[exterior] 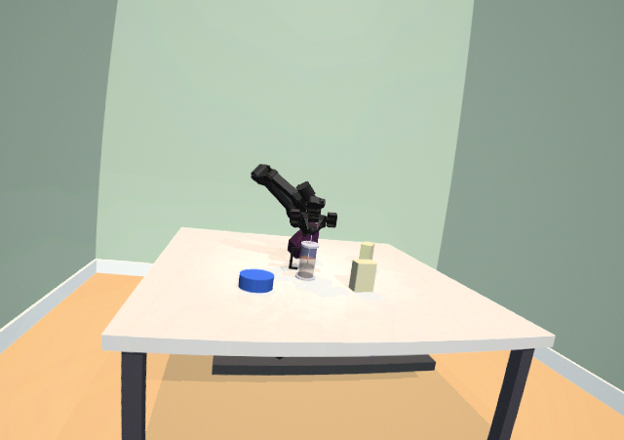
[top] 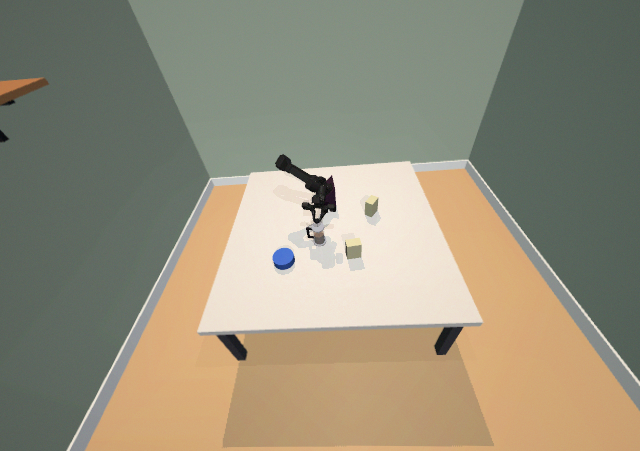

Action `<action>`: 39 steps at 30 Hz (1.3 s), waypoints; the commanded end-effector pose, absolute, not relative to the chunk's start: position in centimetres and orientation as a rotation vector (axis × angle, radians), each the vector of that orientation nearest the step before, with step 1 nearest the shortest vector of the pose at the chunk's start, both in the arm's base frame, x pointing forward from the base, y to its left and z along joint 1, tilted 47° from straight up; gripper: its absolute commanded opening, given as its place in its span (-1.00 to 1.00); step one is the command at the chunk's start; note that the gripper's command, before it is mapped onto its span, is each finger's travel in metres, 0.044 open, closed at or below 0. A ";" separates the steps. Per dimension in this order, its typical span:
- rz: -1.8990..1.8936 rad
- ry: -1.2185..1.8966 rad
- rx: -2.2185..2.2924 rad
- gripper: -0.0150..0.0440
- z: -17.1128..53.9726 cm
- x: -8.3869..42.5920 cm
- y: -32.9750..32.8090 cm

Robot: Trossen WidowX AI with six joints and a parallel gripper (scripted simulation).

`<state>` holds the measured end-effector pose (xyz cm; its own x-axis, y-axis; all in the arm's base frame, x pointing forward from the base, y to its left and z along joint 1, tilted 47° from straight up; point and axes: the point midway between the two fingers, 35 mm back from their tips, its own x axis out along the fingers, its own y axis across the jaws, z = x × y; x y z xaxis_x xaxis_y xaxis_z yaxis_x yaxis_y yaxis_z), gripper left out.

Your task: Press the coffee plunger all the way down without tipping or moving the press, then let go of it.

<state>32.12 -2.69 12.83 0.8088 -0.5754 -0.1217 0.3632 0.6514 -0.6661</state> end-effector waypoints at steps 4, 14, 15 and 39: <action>-0.551 0.374 -0.698 -0.09 11.3 31.9 -4.3; -0.552 0.372 -0.698 -0.09 11.3 32.4 -4.5; -0.552 0.372 -0.698 -0.09 11.3 32.5 -4.5; -0.545 0.359 -0.693 -0.09 11.5 32.8 -4.1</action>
<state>32.79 -4.10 11.53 0.8031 -0.5813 -0.1308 0.3519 0.6399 -0.6831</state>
